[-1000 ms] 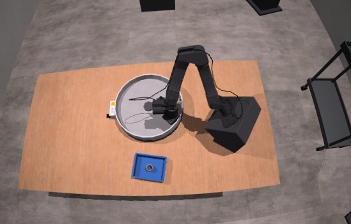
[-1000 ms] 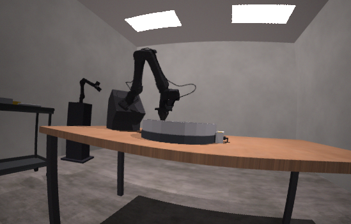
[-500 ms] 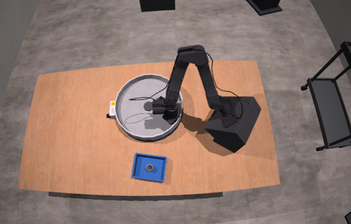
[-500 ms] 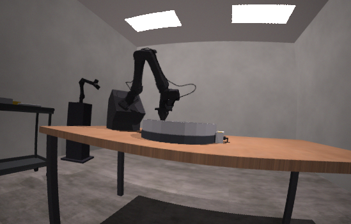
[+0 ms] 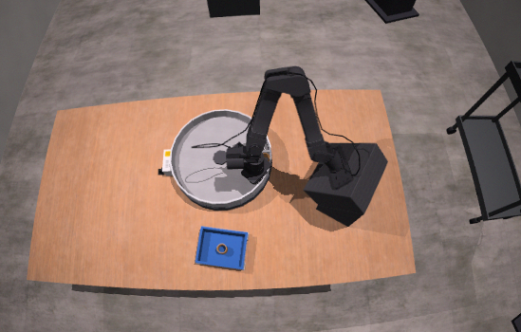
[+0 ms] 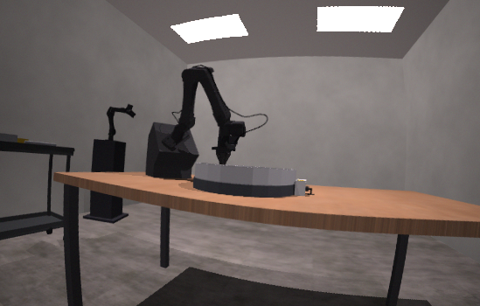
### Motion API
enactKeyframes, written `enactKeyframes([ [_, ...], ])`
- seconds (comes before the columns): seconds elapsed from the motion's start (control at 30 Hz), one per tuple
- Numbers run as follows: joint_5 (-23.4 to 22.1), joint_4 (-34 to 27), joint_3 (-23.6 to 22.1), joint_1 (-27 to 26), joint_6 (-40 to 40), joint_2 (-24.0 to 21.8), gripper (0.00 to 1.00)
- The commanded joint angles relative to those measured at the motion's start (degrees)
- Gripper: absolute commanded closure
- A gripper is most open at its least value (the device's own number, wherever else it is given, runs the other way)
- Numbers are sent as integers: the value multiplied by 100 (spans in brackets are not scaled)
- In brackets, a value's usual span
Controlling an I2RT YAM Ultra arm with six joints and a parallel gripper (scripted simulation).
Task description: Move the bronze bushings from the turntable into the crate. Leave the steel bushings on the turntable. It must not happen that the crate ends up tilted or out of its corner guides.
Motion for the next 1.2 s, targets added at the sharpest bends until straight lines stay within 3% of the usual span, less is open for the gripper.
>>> enactKeyframes([
  [0.0, 153, -380, 188, 201, 141, -322, 100],
  [0.07, 153, -380, 188, 201, 141, -322, 100],
  [0.37, 501, -1627, 517, 822, 698, -974, 100],
  [0.57, 712, -2317, 776, 1200, 1088, -1168, 100],
  [0.67, 758, -2448, 827, 1272, 1173, -989, 100],
  [1.17, 784, -2561, 877, 1321, 1273, -1061, 100],
])
